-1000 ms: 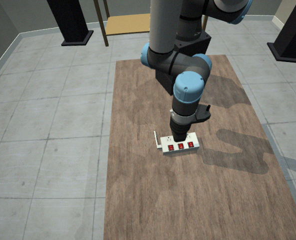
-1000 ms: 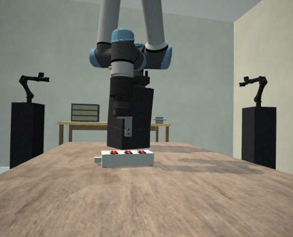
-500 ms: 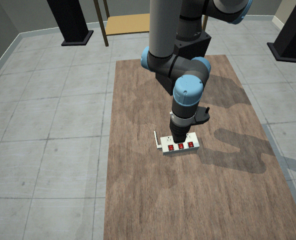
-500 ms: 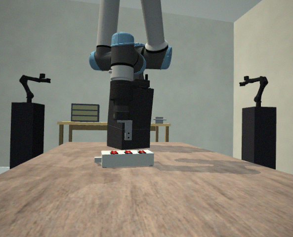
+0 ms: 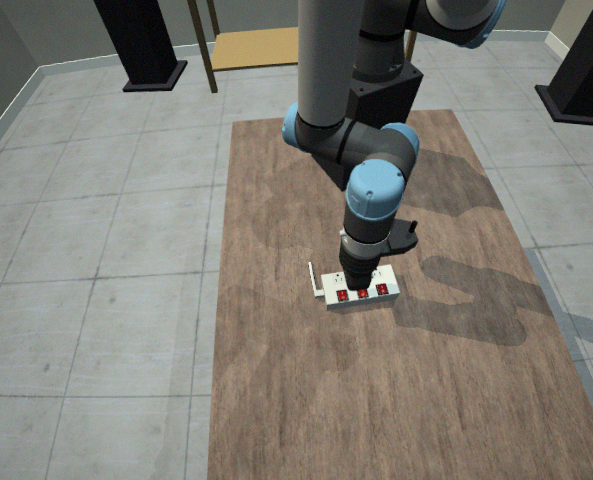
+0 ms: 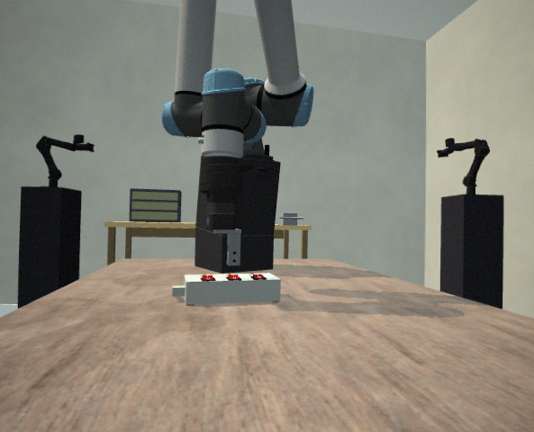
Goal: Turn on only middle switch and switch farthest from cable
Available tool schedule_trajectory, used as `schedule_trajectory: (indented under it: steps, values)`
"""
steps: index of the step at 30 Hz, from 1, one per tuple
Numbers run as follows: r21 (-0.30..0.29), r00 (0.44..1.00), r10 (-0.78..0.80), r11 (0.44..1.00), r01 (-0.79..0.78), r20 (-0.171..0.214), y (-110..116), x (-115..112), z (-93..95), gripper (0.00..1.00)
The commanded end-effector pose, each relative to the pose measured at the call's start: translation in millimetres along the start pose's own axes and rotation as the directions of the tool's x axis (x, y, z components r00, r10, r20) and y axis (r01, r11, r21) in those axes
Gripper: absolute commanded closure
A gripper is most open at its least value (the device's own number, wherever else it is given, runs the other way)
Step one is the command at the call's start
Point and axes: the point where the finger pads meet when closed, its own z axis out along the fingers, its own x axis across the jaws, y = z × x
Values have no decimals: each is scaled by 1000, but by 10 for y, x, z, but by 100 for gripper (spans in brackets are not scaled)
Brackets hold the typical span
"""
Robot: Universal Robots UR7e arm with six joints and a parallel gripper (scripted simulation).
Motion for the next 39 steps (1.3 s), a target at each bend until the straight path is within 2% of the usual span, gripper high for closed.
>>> schedule_trajectory:
  steps: [1,14,39]
  values:
    - [-1,1000,0,1000,0,-1,2,6,28,100]
    - [-1,1000,0,1000,0,-1,1,7,117,100]
    - [-1,1000,0,1000,0,-1,1,7,123,100]
